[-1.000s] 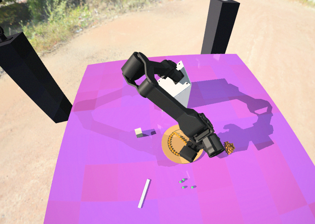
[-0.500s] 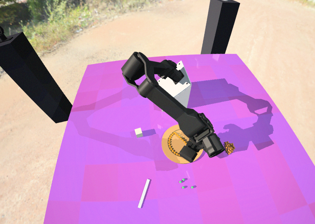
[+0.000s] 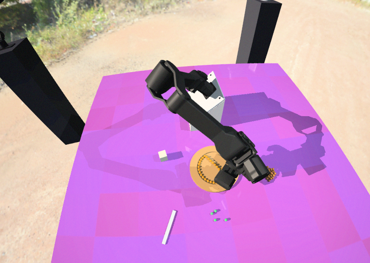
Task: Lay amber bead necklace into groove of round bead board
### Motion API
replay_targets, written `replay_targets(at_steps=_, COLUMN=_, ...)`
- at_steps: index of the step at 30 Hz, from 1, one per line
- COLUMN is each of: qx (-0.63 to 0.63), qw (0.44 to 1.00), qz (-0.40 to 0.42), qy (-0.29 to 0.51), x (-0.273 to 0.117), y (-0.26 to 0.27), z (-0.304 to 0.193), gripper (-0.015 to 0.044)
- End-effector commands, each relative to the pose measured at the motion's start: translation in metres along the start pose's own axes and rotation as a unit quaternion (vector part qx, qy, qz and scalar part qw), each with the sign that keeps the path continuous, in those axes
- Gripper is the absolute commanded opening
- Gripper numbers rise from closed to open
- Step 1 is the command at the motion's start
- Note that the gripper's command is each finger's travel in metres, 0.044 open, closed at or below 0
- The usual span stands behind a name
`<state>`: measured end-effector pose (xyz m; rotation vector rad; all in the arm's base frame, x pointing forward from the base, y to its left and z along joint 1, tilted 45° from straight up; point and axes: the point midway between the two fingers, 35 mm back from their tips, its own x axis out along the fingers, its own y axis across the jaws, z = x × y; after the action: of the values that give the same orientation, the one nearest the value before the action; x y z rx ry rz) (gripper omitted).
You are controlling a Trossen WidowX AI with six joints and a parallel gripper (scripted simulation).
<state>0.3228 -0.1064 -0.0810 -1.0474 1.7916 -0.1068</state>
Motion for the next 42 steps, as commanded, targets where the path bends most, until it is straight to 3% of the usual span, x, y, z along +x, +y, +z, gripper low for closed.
replay_targets(at_steps=1, qx=0.001, qw=1.000, qz=0.002, qy=0.003, x=0.0041, y=0.0009, z=-0.0002, gripper=0.0000)
replay_targets(at_steps=7, qx=0.001, qw=1.000, qz=0.002, qy=0.003, x=0.0098, y=0.0010, z=-0.0003, gripper=0.0000)
replay_targets(at_steps=24, qx=0.001, qw=1.000, qz=0.002, qy=0.001, x=0.0042, y=0.0006, z=0.0003, gripper=0.0440)
replay_targets(at_steps=42, qx=0.001, qw=1.000, qz=0.002, qy=0.003, x=0.0017, y=0.0005, z=0.0003, gripper=0.0440)
